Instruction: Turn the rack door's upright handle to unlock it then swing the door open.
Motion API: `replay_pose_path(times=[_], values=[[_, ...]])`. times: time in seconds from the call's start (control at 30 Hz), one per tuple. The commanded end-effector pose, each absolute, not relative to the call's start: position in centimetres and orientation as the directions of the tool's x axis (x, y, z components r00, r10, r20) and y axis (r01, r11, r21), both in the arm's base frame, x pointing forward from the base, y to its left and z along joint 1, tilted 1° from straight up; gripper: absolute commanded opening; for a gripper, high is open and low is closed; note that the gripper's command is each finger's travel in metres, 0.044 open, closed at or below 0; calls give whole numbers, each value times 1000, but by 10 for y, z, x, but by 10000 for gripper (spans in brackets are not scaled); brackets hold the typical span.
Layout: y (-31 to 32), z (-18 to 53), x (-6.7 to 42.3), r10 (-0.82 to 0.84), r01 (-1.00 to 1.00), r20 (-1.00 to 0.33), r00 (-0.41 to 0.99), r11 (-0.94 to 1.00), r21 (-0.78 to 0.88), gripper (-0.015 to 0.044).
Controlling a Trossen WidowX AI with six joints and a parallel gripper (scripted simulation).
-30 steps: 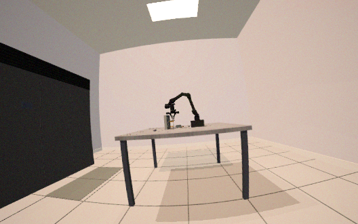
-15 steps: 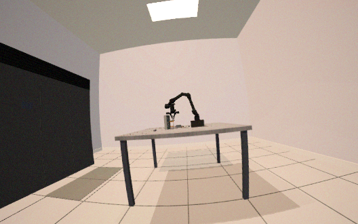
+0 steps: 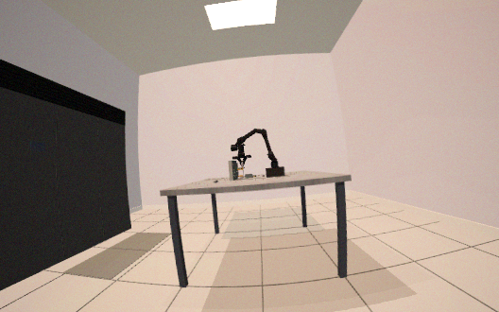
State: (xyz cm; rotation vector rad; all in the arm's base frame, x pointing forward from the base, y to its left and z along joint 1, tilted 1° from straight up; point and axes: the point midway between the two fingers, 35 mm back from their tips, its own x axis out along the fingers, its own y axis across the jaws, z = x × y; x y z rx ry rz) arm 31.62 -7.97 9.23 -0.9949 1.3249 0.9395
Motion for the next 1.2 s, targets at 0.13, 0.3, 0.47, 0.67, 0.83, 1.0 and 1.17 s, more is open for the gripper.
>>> replay_pose_path(times=[0.13,0.3,0.47,0.67,0.83,1.0,1.17], values=[[-72,92,309,-15,-883,-999,40,468,-42,16],[-66,92,303,-15,-837,-999,39,545,-41,16],[-59,91,296,-14,-787,-999,39,616,-39,16],[-49,91,289,-13,-724,-999,38,689,-37,16],[-41,90,284,-13,-670,-999,38,742,-35,16],[-32,90,279,-12,-613,-999,38,789,-33,16],[-22,90,275,-11,-554,-999,37,832,-30,16]])
